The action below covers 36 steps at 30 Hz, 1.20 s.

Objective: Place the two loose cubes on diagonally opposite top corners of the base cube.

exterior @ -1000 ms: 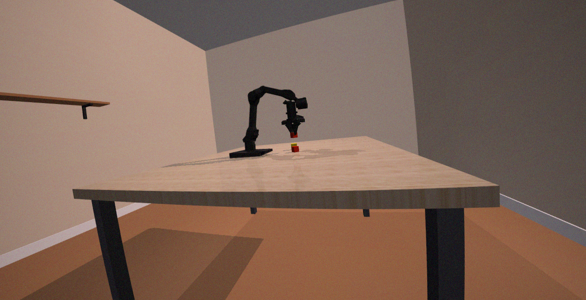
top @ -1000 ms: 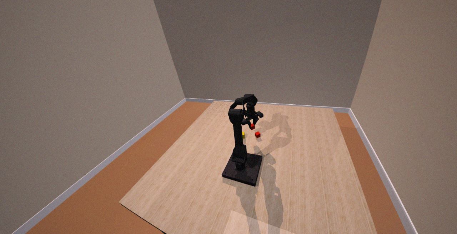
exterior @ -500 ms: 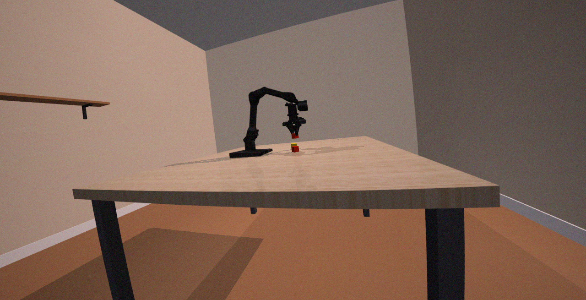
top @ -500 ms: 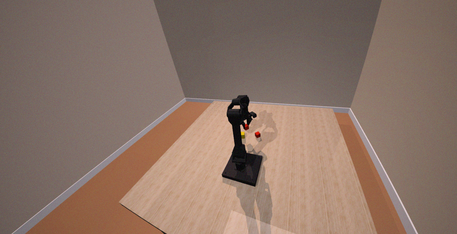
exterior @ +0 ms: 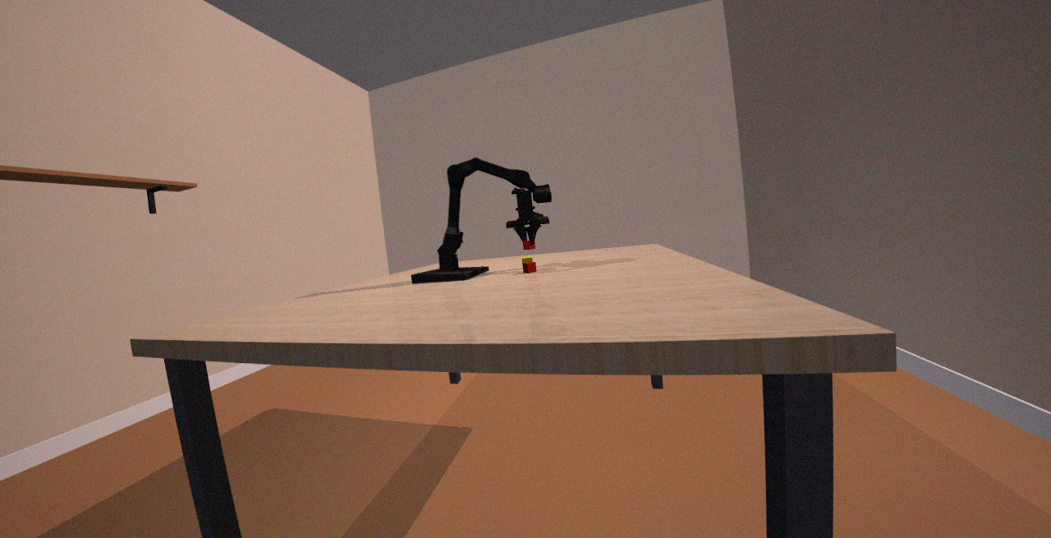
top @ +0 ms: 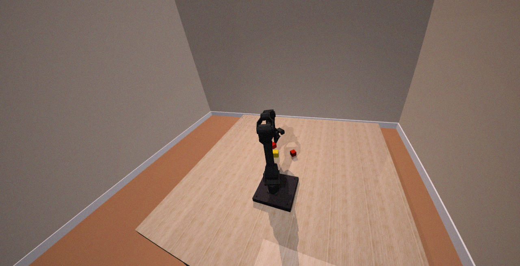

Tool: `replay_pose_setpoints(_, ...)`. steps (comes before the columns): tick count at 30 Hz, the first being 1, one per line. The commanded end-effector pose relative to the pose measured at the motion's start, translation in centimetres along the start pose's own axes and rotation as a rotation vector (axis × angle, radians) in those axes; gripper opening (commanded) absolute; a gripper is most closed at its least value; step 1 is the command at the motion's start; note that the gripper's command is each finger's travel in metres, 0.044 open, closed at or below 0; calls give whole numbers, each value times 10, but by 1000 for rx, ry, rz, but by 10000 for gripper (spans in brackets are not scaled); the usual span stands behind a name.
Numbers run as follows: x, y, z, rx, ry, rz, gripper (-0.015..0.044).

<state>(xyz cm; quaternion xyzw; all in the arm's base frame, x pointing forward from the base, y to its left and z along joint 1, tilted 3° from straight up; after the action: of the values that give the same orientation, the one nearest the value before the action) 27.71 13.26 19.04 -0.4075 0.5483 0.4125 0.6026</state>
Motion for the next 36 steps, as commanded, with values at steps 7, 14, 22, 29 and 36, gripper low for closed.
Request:
replay_pose_setpoints(7, 1, 3, 3, -3, -1, -7, 105)
replay_pose_setpoints(14, 14, 3, 3, -3, -1, -7, 105)
replay_pose_setpoints(22, 26, 3, 3, -2, -1, -7, 105)
replay_pose_setpoints(29, 26, 3, 3, -2, -1, -7, 105)
replay_pose_setpoints(36, 27, 3, 3, -2, -1, -7, 105)
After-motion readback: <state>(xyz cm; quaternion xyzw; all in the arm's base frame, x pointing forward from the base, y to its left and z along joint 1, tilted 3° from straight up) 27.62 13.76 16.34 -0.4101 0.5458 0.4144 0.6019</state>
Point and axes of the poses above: the point midway between the two fingers, 35 mm back from their tips, its own x axis out along the fingers, its own y axis across the jaws, z = x × y, the point moved 7 cm from there along -x, back along the fingers, and after that the axes turned 5 degrees about -x, right-handed, at the moved point
